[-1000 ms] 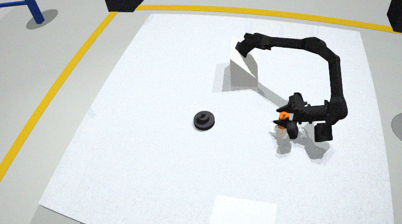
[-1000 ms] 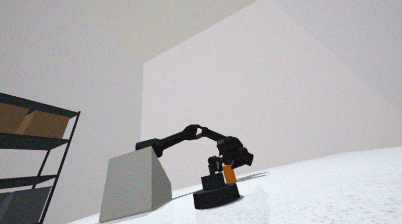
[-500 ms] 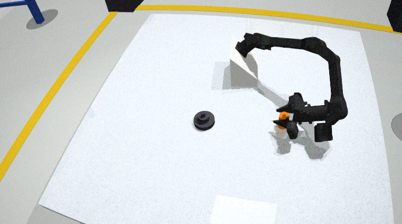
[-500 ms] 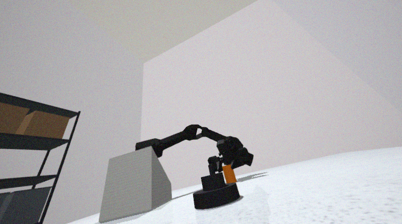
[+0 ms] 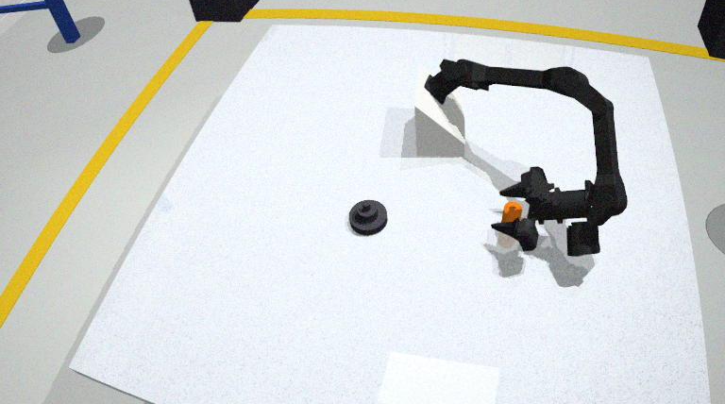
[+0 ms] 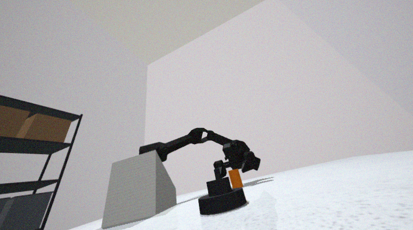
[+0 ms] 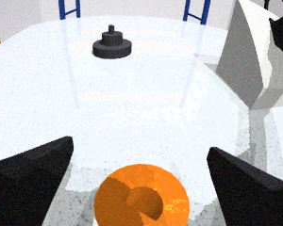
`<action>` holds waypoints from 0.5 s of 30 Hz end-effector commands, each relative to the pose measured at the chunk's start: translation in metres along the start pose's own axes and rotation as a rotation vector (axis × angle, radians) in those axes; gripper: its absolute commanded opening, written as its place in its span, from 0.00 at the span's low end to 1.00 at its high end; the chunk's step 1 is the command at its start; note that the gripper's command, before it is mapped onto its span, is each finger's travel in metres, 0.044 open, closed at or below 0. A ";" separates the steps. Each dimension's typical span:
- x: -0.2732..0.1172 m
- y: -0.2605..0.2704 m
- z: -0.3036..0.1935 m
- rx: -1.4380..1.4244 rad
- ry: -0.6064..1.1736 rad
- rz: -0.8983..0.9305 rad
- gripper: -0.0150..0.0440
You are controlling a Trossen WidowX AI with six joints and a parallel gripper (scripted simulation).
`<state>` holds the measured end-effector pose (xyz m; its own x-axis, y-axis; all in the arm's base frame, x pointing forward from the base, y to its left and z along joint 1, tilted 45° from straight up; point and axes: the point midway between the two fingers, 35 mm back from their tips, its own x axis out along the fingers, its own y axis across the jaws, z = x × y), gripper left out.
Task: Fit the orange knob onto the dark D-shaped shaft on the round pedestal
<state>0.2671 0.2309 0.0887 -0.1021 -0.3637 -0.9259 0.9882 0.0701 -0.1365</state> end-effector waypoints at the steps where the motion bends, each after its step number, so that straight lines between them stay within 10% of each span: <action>1: -0.001 0.000 0.002 -0.001 0.001 0.002 1.00; 15: -0.031 -0.003 0.075 0.001 0.060 0.080 1.00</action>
<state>0.2782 0.1757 0.1476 -0.0135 -0.3015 -0.9534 0.9952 0.0880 -0.0420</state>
